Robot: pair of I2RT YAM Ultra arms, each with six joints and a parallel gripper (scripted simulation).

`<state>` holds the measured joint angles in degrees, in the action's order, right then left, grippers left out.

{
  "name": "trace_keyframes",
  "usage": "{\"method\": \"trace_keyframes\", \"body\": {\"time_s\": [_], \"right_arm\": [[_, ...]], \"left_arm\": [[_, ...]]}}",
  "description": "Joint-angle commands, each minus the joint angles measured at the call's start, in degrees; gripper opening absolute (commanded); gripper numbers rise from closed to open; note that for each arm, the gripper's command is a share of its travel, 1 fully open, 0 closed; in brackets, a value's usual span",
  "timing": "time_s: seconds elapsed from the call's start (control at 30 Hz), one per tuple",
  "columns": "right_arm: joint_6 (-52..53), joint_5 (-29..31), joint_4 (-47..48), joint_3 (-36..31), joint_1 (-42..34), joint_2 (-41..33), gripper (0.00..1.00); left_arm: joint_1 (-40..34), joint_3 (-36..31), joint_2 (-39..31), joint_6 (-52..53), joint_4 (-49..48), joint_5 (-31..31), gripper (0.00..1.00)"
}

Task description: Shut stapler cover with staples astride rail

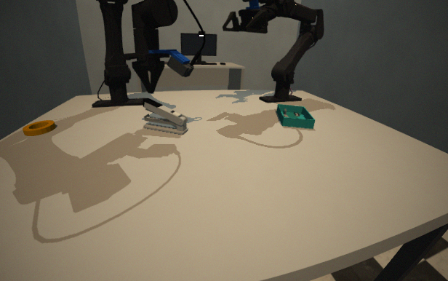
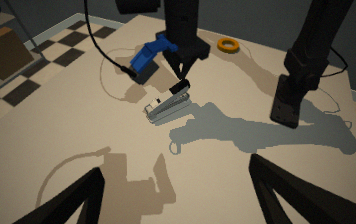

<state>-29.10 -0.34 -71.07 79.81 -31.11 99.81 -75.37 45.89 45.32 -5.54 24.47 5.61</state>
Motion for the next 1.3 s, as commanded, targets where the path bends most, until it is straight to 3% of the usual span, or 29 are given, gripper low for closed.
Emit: {"method": "trace_keyframes", "body": {"time_s": [0.0, 1.27], "right_arm": [[0.3, 0.3, 2.1, -0.6, -0.5, 0.1, 0.0], [0.3, 0.5, 5.2, -3.3, -0.5, -0.3, 0.0]], "left_arm": [[-0.2, 0.6, 0.2, 0.1, -1.3, -0.1, 1.0], [-0.2, 0.6, 0.2, 0.1, -1.3, -0.1, 1.0]]}}
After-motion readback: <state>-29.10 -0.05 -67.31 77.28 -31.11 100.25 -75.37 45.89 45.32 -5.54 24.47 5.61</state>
